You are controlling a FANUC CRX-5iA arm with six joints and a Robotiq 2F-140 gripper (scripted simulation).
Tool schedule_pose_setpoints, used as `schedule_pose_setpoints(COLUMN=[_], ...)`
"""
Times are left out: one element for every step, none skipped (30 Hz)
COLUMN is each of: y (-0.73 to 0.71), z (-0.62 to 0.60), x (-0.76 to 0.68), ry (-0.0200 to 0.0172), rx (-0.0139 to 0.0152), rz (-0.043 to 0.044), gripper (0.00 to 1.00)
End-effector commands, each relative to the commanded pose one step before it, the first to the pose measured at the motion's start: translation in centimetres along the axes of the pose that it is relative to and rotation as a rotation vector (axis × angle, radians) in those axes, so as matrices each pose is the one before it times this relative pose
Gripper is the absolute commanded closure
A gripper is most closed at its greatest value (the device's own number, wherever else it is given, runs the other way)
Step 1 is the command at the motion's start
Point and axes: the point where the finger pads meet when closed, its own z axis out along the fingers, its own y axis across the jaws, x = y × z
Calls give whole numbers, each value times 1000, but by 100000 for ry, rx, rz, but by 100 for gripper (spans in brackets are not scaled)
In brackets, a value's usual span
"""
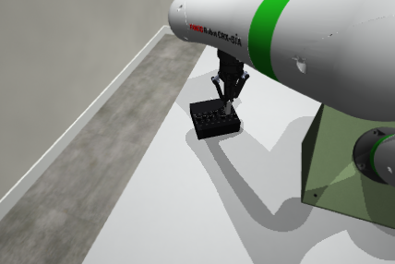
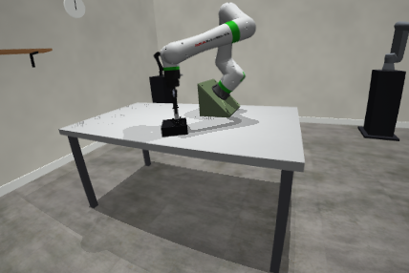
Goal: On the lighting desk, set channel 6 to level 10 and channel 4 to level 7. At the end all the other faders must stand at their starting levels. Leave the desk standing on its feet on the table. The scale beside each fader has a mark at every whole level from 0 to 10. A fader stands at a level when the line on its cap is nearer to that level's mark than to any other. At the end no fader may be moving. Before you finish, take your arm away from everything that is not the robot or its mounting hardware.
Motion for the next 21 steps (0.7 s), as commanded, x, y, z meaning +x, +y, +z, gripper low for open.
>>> schedule_pose_setpoints(y=[0, 0, 0, 0, 0, 0, 0, 0, 0, 0, 0, 0, 0, 0, 0, 0, 0, 0, 0, 0, 0], z=[-23, 0, 0, 0, 0, 0, -3, -18, -45, -79, -119, -160, -198, -234, -264, -288, -304, -311, 0, 0, -310], x=[-85, 0, 0, -14, -6, -1, 0, 0, 0, 0, 0, 0, 0, 0, 0, 0, 0, 0, 0, 0, 0], ry=[51, 0, 0, 0, 0, 0, 0, 0, 0, 0, 0, 0, 0, 0, 0, 0, 0, 0, 0, 0, 0], rx=[9, 0, 0, 0, 0, 0, 0, 0, 0, 0, 0, 0, 0, 0, 0, 0, 0, 0, 0, 0, 0], rz=[4, 0, 0, 0, 0, 0, 0, 0, 0, 0, 0, 0, 0, 0, 0, 0, 0, 0, 0, 0, 0], gripper=[100, 100, 100, 100, 100, 100, 100, 100, 100, 100, 100, 100, 100, 100, 100, 100, 100, 100, 100, 100, 100])
